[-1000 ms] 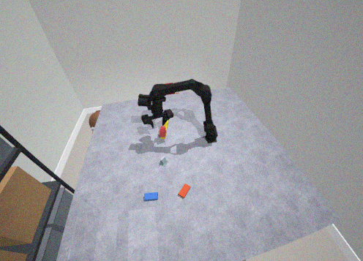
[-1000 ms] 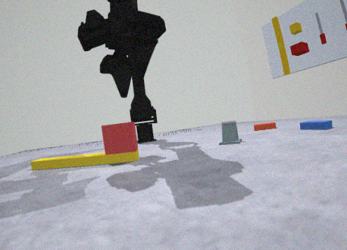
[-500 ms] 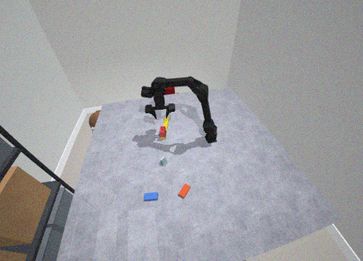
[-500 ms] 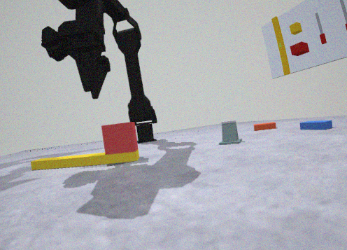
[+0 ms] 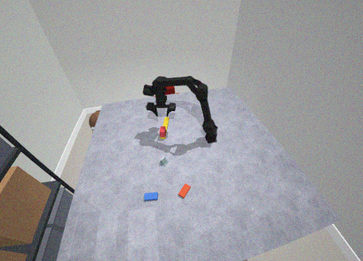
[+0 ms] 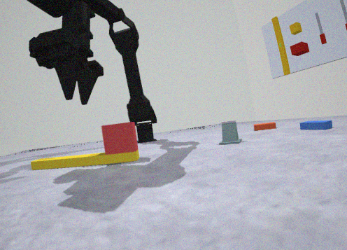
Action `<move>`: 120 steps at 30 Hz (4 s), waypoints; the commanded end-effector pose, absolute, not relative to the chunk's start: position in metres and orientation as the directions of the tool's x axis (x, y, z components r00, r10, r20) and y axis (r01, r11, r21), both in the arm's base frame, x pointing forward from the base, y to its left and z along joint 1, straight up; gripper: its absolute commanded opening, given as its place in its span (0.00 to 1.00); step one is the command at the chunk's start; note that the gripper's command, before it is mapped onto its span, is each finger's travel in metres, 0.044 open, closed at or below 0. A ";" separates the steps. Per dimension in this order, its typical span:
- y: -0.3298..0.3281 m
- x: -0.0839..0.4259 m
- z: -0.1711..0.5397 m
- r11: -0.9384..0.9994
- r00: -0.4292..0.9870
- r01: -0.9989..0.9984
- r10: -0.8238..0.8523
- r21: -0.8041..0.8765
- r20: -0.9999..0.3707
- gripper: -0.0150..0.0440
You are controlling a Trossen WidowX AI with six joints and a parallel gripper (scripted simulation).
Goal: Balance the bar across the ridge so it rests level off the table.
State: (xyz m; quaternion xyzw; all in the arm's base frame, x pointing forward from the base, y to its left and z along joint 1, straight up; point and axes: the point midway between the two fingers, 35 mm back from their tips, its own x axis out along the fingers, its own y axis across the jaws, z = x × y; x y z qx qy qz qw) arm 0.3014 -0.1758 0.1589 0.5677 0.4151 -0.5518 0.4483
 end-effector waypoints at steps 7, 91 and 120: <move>-0.176 0.299 0.085 -0.261 0.024 0.965 -0.014 0.027 -1.000 0.79; -0.177 0.301 0.107 -0.259 0.026 0.965 -0.014 0.029 -1.000 0.25; -0.137 0.316 0.145 -0.109 0.026 0.994 -0.011 0.027 -1.000 0.25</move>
